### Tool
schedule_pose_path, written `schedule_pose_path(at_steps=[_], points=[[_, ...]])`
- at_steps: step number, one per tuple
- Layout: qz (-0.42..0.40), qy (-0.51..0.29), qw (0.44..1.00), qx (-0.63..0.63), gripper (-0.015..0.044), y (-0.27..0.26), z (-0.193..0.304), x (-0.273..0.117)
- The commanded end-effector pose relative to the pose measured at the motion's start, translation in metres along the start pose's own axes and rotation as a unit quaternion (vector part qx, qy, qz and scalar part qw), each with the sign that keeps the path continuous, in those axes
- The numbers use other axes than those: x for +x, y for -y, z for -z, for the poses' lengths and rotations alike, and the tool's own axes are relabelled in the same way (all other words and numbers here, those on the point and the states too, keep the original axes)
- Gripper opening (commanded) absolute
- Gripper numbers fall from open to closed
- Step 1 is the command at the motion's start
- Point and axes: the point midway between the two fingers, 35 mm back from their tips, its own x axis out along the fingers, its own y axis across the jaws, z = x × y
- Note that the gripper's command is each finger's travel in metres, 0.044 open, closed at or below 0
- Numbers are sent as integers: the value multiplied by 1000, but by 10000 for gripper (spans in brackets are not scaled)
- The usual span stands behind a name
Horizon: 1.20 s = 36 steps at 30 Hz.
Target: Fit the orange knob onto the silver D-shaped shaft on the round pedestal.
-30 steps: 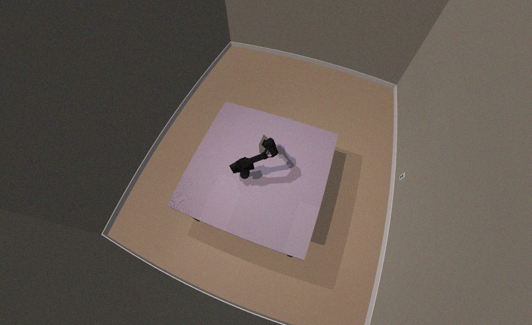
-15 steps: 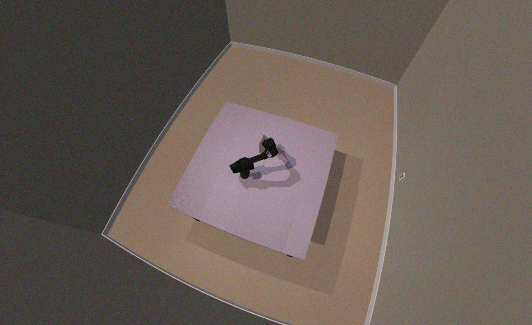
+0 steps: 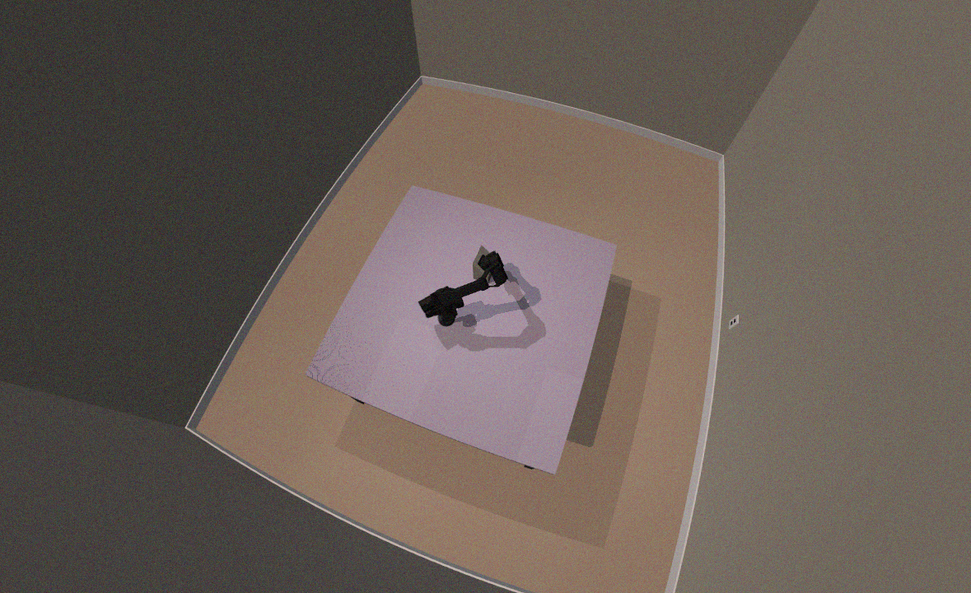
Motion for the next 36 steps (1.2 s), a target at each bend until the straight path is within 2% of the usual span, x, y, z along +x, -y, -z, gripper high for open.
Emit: schedule_pose_path(at_steps=[1,36], points=[[0,0,999,-53,0,-1,0,1],[0,0,998,-57,0,0,0,-1]])
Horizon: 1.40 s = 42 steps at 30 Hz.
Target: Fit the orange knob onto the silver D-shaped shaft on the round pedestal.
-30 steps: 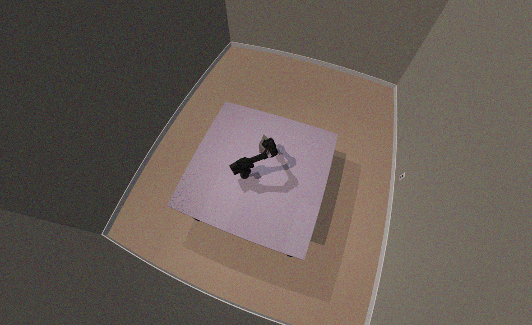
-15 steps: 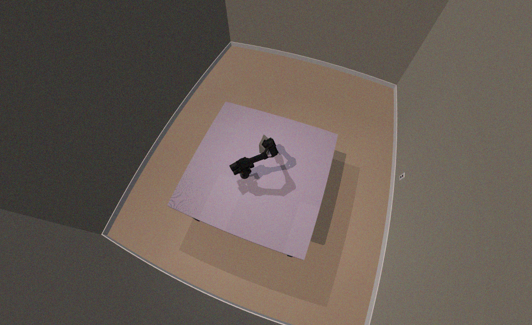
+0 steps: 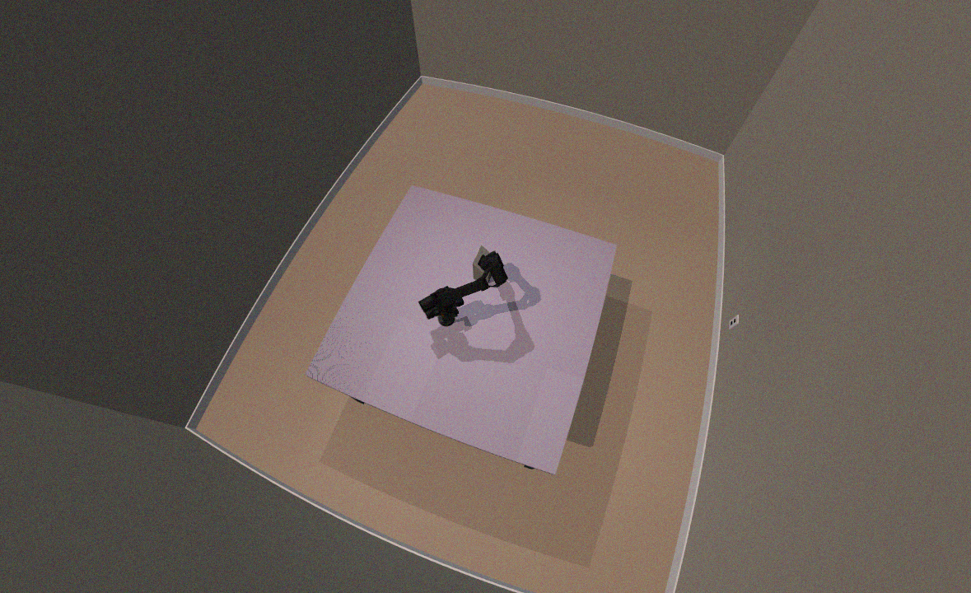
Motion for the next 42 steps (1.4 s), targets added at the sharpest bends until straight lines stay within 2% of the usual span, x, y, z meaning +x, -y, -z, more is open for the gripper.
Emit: schedule_pose_path(at_steps=[1,7,38,42], points=[[1,1,1000,-15,0,1,-1,-3],[1,1,994,-107,0,1,-1,0],[1,1,994,-107,0,1,-2,-2],[2,1,989,-150,0,1,-2,-2]])
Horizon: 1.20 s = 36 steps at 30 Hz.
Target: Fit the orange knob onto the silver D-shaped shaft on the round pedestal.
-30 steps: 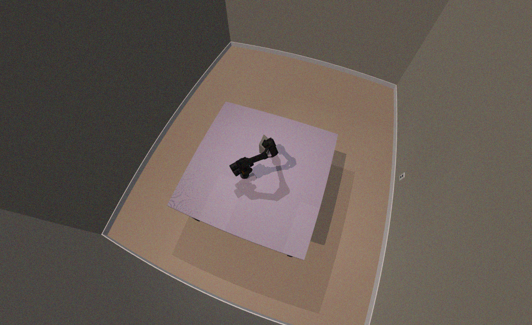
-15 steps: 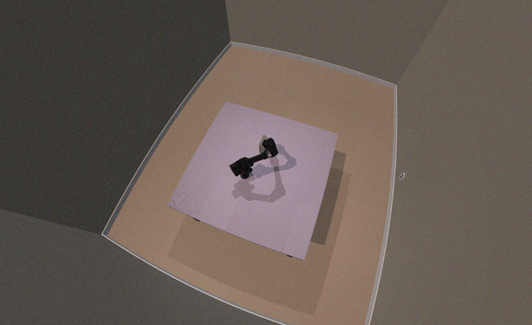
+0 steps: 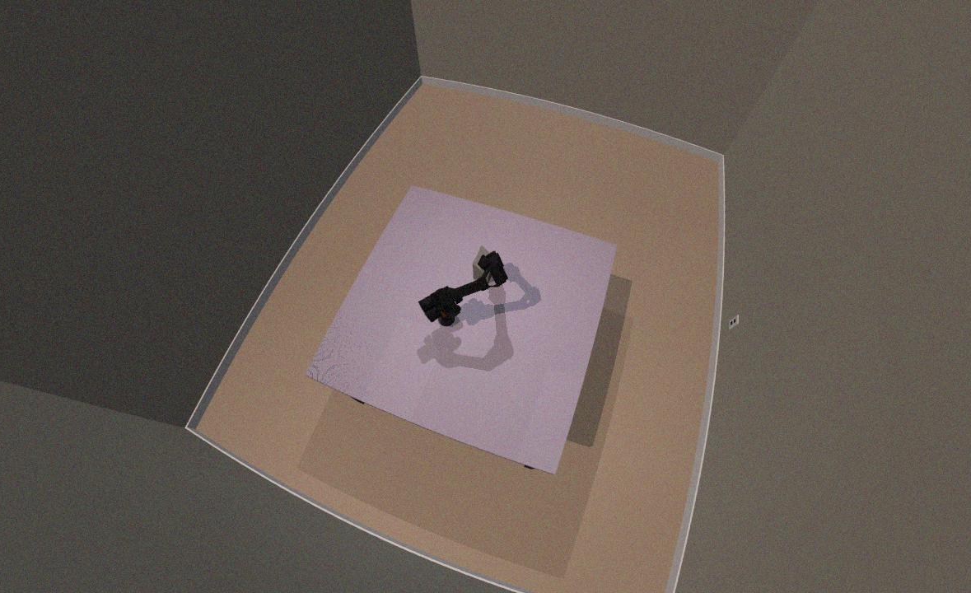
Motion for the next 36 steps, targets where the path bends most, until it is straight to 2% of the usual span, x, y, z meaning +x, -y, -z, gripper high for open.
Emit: schedule_pose_path(at_steps=[1,4,29,36], points=[[1,0,999,-49,0,1,-1,-1],[1,0,996,-91,0,0,0,0],[1,0,996,-91,0,1,0,-1],[1,0,982,-190,0,0,0,0]])
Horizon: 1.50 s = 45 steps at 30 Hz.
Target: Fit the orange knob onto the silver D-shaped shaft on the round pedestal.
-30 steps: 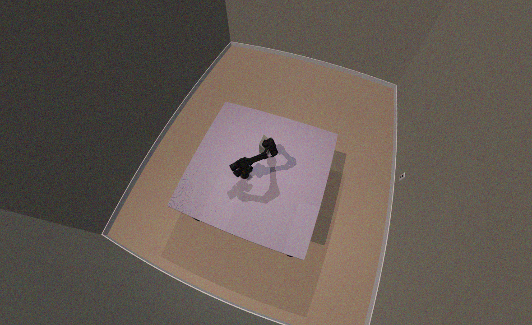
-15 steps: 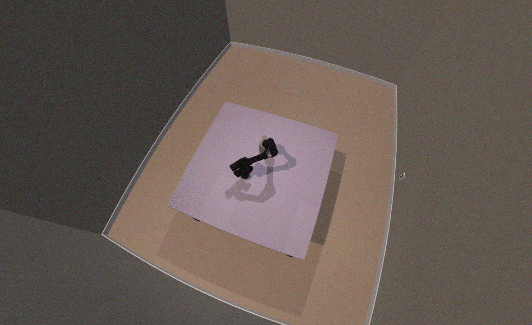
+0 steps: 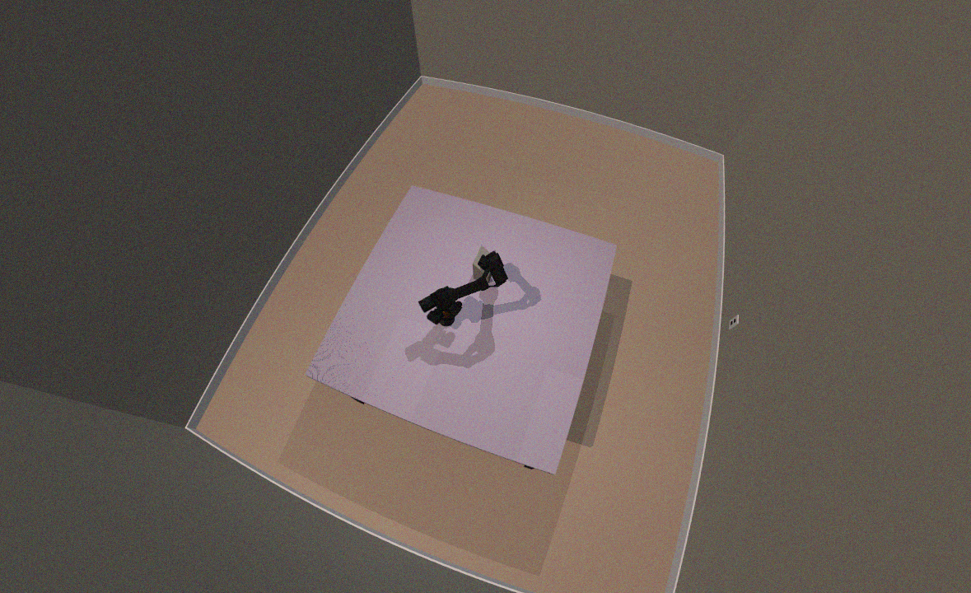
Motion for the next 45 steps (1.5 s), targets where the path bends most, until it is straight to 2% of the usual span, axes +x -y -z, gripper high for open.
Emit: schedule_pose_path(at_steps=[1,27,35,45], points=[[0,0,999,-52,0,0,0,0],[0,0,999,-52,0,0,0,-1],[0,0,988,-153,0,-1,0,0],[0,0,988,-156,0,-1,0,3]])
